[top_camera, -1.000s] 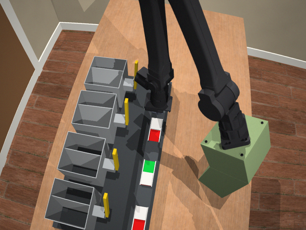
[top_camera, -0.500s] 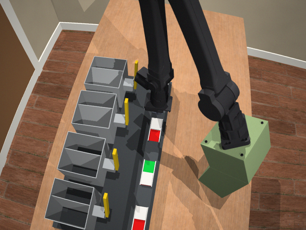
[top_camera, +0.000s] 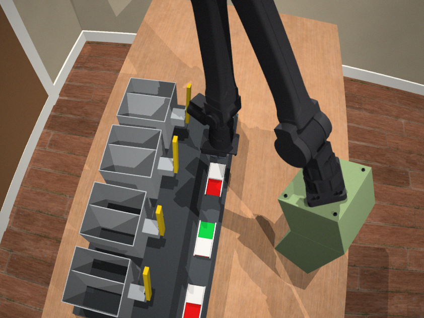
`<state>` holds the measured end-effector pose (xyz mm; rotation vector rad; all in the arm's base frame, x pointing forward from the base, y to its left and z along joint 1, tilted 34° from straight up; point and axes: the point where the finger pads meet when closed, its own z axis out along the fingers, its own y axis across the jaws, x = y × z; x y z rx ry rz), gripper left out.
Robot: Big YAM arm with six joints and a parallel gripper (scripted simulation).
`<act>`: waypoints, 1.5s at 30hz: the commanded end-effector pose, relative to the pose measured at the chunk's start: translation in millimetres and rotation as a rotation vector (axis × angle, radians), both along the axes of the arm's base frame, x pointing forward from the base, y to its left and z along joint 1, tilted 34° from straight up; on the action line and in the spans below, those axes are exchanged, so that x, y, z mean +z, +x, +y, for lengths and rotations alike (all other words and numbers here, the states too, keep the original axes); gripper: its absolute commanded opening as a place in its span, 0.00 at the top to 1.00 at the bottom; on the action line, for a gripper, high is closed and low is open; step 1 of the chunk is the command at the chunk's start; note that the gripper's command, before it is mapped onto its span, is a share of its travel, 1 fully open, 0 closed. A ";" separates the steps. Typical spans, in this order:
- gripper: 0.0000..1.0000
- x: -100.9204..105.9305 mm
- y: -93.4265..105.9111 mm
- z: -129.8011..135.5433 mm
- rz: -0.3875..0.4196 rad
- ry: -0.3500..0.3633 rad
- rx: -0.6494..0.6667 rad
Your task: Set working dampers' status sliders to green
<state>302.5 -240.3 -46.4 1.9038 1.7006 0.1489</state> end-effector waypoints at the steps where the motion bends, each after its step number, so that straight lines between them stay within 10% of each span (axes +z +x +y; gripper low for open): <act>1: 1.00 -8.4 1.5 1.6 0.003 0.005 -0.002; 45: 1.00 -12.0 6.2 -1.7 -0.001 0.002 -0.003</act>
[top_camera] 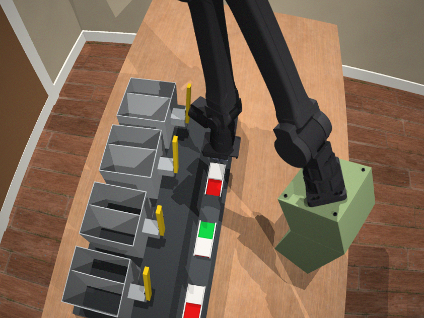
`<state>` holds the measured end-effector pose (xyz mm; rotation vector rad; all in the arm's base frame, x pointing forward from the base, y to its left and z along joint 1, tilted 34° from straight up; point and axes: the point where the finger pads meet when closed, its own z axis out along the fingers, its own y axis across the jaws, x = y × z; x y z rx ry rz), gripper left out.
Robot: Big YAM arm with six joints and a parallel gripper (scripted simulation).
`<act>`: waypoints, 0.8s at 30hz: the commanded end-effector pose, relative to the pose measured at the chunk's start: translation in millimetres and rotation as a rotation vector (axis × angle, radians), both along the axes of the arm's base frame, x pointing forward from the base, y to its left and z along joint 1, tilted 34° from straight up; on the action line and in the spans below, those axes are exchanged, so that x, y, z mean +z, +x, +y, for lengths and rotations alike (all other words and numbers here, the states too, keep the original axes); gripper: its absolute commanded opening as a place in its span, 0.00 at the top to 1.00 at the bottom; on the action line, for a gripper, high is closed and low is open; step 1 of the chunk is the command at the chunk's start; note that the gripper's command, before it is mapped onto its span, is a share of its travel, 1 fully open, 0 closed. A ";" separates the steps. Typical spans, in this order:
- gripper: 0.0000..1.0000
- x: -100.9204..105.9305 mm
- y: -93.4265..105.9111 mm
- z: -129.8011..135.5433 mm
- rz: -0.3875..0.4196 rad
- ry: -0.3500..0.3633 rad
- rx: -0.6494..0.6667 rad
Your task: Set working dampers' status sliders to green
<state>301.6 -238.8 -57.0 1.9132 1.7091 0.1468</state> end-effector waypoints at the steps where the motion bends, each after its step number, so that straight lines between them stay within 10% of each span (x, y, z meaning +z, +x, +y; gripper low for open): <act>1: 1.00 -1.4 7.3 -2.9 -0.011 -0.006 -0.003; 24: 1.00 -3.5 7.2 3.0 -0.009 -0.004 -0.003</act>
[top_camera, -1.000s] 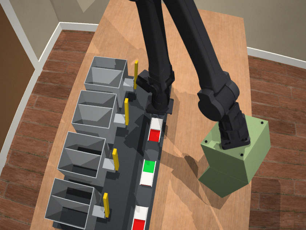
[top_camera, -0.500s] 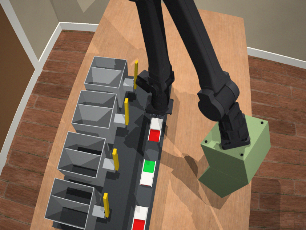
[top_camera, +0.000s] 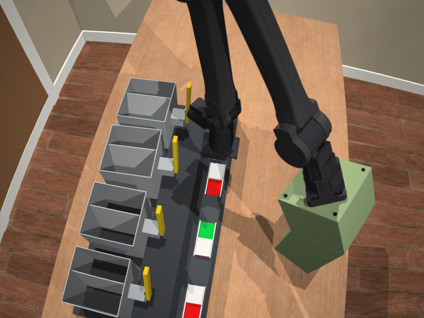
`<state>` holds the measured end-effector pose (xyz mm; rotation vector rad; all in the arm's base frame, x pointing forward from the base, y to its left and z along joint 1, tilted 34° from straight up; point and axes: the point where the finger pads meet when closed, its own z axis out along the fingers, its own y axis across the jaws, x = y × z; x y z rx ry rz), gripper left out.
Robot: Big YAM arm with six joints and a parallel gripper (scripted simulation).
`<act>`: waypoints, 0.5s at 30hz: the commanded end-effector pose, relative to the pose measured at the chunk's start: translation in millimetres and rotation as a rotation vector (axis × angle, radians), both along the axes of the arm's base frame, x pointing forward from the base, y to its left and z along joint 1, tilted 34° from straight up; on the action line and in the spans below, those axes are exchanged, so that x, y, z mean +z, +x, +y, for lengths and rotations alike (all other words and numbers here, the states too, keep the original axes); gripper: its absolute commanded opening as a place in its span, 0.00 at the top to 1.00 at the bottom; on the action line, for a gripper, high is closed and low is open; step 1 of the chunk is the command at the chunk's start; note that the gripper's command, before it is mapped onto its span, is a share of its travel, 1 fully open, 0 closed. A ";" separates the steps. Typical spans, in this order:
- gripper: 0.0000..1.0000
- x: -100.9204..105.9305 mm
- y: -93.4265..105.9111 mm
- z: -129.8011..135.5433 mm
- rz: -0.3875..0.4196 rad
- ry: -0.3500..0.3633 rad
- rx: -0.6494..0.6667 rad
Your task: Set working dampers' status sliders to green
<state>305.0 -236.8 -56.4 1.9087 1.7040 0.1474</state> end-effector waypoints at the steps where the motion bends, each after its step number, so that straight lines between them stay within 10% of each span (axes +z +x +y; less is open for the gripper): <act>1: 1.00 -4.1 3.8 0.9 -0.004 0.001 -0.003; 15: 1.00 -10.7 -3.1 14.1 0.010 0.015 0.002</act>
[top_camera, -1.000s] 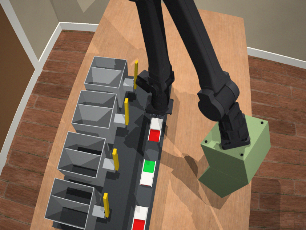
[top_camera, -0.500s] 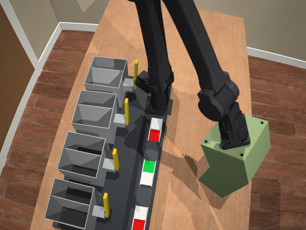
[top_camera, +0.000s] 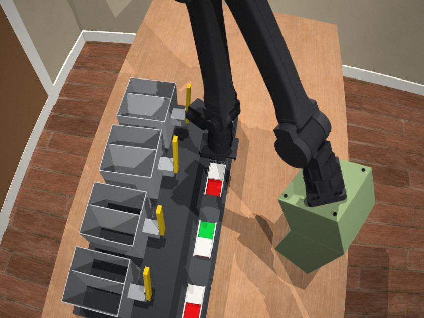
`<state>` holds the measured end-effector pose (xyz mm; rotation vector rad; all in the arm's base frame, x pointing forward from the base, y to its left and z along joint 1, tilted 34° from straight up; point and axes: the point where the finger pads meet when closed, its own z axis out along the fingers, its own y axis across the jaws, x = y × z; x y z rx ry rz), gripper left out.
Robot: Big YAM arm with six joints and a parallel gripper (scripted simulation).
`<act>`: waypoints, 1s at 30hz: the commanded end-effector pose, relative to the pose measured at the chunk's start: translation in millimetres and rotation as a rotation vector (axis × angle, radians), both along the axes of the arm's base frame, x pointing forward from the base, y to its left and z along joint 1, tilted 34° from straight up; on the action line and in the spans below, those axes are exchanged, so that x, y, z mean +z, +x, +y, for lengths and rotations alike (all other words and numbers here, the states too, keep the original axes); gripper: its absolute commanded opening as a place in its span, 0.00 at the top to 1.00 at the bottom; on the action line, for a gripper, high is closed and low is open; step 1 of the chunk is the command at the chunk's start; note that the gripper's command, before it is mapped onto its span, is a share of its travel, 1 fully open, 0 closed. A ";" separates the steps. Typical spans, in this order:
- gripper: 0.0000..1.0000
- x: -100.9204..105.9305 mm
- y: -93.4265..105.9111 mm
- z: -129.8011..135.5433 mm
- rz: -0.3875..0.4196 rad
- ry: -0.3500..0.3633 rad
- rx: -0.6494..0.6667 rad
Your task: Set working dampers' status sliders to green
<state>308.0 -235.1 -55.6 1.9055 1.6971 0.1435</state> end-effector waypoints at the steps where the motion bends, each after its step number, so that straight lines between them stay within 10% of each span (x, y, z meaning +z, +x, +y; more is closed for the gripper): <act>1: 1.00 -11.6 -6.0 12.9 0.013 0.021 0.005; 30: 1.00 -15.8 -4.4 26.7 0.015 0.021 0.005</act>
